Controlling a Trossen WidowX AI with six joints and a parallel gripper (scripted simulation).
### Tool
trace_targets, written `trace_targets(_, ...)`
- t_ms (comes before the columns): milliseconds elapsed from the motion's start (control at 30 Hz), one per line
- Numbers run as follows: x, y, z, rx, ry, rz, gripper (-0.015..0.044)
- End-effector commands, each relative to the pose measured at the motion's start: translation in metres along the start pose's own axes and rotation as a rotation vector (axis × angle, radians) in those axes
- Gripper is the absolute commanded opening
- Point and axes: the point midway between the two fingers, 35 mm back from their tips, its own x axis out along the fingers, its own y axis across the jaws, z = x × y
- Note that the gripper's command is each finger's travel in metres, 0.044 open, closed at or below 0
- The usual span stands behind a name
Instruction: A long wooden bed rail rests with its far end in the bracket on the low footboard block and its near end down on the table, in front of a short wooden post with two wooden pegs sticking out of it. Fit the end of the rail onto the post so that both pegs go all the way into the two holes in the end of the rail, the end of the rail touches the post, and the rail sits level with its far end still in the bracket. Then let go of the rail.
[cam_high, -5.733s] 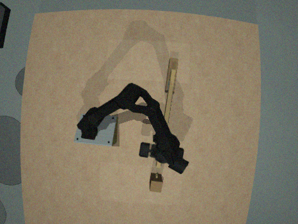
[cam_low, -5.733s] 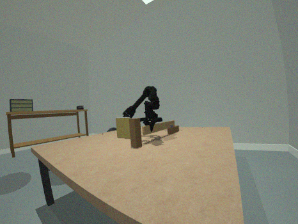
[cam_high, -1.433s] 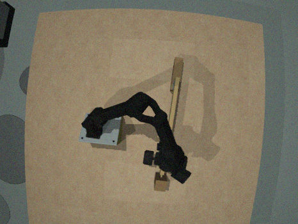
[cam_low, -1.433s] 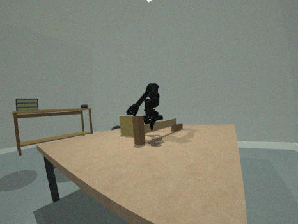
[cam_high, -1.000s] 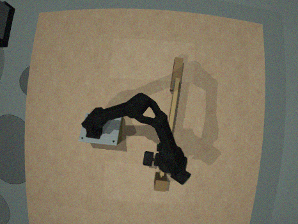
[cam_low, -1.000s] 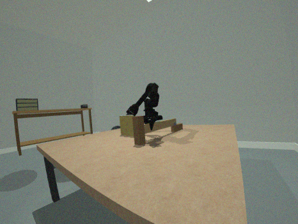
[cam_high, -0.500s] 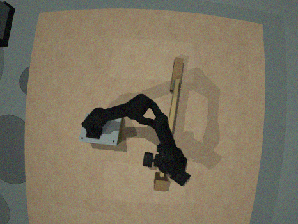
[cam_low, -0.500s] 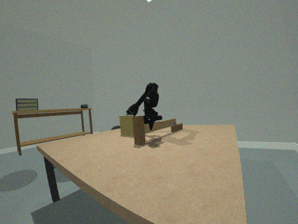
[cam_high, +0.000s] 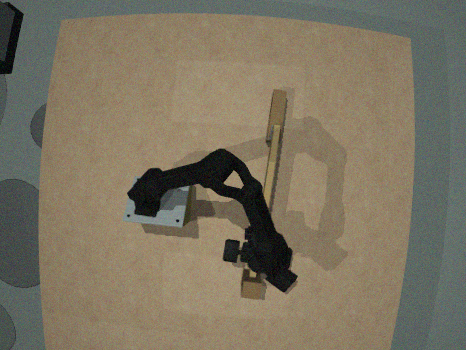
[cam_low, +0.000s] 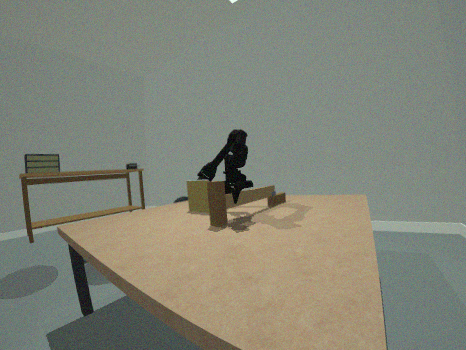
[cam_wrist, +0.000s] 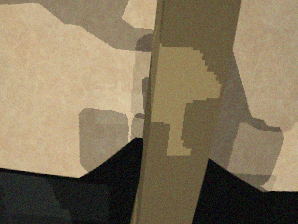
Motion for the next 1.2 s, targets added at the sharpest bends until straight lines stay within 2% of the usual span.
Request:
trace_targets(0, -0.003, -0.003, -0.003, -0.003, 0.004, -0.010, 0.0000)
trace_targets(133, -0.003, -0.003, -0.004, -0.003, 0.004, -0.010, 0.0000)
trace_targets(700, 0.000, 0.000, -0.001, 0.000, 0.000, 0.000, 0.0440)
trace_targets(867, -0.002, 0.000, 0.000, 0.000, 0.000, 0.000, 0.0440)
trace_targets(1000, -0.028, 0.001, 0.027, -0.002, 0.003, -0.009, 0.0440)
trace_targets(1167, -0.030, 0.001, 0.029, -0.002, 0.003, -0.010, 0.0440)
